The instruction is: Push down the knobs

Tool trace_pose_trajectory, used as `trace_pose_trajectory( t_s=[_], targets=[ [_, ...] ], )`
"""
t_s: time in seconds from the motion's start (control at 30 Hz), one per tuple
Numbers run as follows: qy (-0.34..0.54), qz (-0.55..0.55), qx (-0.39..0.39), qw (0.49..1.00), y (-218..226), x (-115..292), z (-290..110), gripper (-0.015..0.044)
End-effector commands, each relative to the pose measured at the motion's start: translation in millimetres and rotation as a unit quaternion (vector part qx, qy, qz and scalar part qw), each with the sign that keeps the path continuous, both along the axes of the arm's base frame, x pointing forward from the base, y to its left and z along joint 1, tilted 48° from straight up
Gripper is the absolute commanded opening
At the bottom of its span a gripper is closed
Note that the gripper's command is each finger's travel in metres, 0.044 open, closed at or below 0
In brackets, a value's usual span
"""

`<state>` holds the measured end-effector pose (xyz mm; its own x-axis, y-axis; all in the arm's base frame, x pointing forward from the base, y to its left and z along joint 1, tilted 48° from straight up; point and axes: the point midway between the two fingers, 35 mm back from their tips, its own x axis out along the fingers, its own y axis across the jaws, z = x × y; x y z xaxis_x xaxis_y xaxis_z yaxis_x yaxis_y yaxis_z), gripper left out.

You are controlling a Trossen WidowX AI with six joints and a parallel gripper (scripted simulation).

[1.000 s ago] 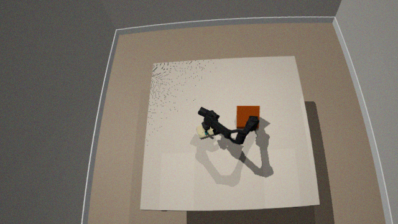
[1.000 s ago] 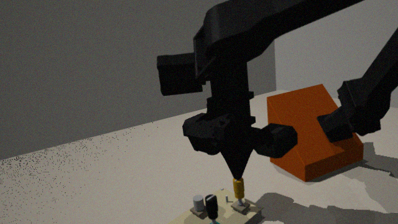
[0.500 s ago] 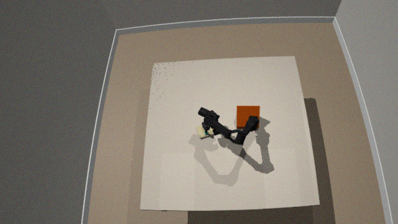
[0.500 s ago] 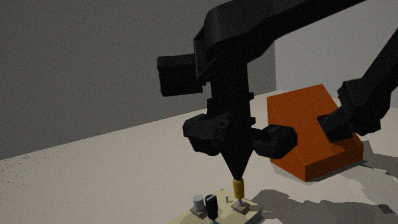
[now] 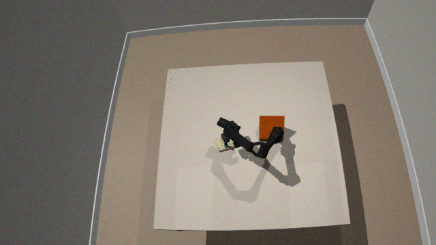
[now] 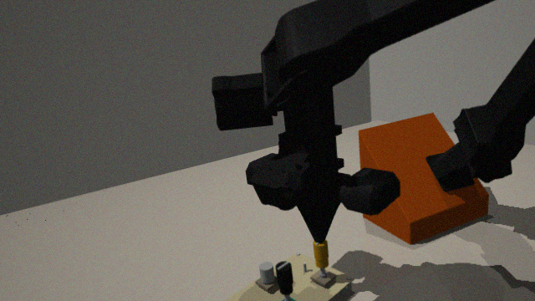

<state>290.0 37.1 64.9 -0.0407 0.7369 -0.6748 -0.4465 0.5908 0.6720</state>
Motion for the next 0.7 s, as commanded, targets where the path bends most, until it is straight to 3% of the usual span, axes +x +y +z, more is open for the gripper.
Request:
trace_pose_trajectory(
  t_s=[0.0, 0.67],
  targets=[
    [0.000, 0.000, 0.002, 1.000, 3.0, 0.5, -0.8, 0.0000],
    [0.000, 0.000, 0.002, 1.000, 6.4, 0.3, -3.9, 0.0000]
  ],
)
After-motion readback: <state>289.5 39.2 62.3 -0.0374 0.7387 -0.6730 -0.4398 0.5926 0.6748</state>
